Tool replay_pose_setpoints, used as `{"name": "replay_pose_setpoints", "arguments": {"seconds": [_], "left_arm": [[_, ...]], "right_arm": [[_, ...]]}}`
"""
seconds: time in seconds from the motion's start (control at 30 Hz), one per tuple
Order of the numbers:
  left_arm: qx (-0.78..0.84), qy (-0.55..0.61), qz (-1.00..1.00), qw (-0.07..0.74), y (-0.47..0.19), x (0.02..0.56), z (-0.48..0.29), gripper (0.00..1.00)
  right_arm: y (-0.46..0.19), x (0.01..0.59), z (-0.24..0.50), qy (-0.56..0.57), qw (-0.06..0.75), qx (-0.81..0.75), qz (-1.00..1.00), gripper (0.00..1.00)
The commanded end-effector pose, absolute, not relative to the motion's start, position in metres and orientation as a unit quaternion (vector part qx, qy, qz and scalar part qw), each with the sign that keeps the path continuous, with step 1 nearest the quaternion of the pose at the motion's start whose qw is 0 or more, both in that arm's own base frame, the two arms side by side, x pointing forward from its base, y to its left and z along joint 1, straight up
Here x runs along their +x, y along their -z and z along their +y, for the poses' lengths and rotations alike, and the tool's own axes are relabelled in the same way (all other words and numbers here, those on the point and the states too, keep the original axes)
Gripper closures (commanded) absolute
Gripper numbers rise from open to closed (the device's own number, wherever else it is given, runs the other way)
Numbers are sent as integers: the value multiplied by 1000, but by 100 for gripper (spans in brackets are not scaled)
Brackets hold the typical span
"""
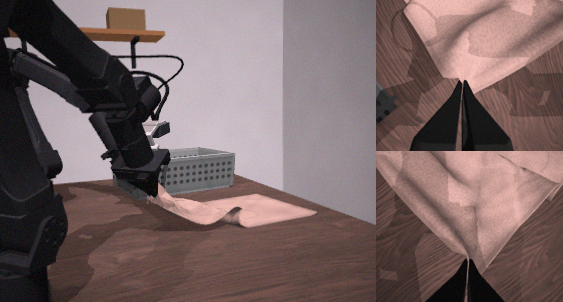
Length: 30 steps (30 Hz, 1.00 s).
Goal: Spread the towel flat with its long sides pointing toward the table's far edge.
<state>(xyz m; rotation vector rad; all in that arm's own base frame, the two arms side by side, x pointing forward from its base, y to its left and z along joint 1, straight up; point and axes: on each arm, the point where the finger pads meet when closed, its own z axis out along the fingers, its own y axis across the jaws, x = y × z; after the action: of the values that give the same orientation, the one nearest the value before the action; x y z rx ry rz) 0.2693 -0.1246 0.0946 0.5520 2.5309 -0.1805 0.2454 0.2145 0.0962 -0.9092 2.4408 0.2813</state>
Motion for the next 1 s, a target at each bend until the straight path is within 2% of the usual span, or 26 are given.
{"name": "replay_pose_setpoints", "arguments": {"seconds": [0.0, 0.37, 0.97], "left_arm": [[207, 66, 928, 304, -98, 266, -126, 100], [251, 81, 917, 300, -53, 224, -134, 100], [291, 93, 907, 291, -24, 195, -140, 100]], "right_arm": [[-99, 243, 217, -107, 292, -341, 887, 100], [-54, 199, 221, -123, 285, -389, 867, 100], [-16, 167, 222, -129, 267, -429, 853, 100]]}}
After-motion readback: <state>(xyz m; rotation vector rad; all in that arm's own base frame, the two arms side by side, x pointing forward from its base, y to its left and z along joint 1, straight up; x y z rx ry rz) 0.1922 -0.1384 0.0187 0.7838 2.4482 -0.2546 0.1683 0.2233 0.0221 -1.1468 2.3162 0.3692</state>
